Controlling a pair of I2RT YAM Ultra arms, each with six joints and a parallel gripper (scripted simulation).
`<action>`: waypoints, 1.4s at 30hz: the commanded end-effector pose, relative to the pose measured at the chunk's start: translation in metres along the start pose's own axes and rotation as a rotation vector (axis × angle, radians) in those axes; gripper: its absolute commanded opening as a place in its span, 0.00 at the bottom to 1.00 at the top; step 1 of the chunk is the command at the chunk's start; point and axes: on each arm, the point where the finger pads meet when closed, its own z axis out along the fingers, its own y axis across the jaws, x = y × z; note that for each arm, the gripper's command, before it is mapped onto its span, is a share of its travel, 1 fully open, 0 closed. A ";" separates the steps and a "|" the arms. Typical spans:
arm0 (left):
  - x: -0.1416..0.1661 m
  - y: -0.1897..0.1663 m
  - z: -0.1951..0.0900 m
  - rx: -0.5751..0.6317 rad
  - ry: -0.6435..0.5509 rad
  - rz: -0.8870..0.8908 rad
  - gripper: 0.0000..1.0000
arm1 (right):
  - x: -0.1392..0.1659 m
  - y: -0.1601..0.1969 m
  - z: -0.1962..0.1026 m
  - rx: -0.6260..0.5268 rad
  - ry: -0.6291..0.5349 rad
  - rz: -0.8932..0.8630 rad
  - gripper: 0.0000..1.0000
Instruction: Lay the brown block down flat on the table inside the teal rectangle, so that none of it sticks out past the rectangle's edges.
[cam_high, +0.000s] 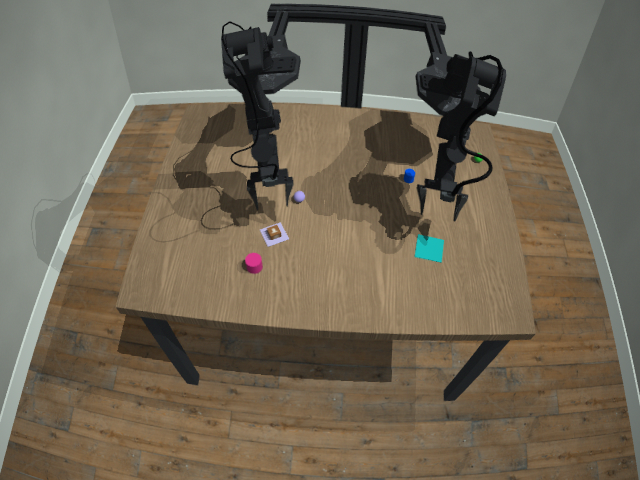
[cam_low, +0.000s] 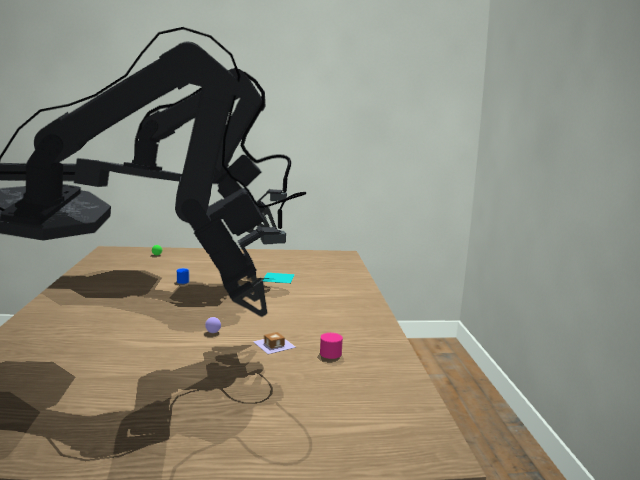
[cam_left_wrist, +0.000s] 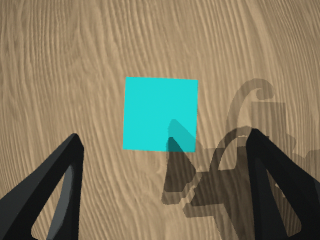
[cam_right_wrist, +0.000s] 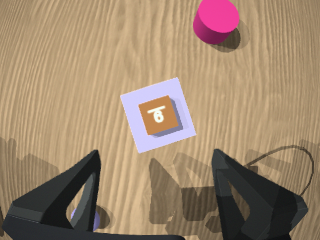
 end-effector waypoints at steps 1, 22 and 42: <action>-0.006 -0.002 0.002 0.009 -0.022 0.008 1.00 | 0.004 0.002 -0.003 0.003 0.038 -0.007 0.66; -0.061 -0.202 -0.113 0.436 -0.272 0.319 1.00 | 0.003 -0.019 0.043 -0.023 0.528 -0.216 0.55; -0.052 -0.281 -0.203 0.684 -0.378 0.434 1.00 | -0.010 -0.002 0.060 -0.058 0.536 -0.308 0.55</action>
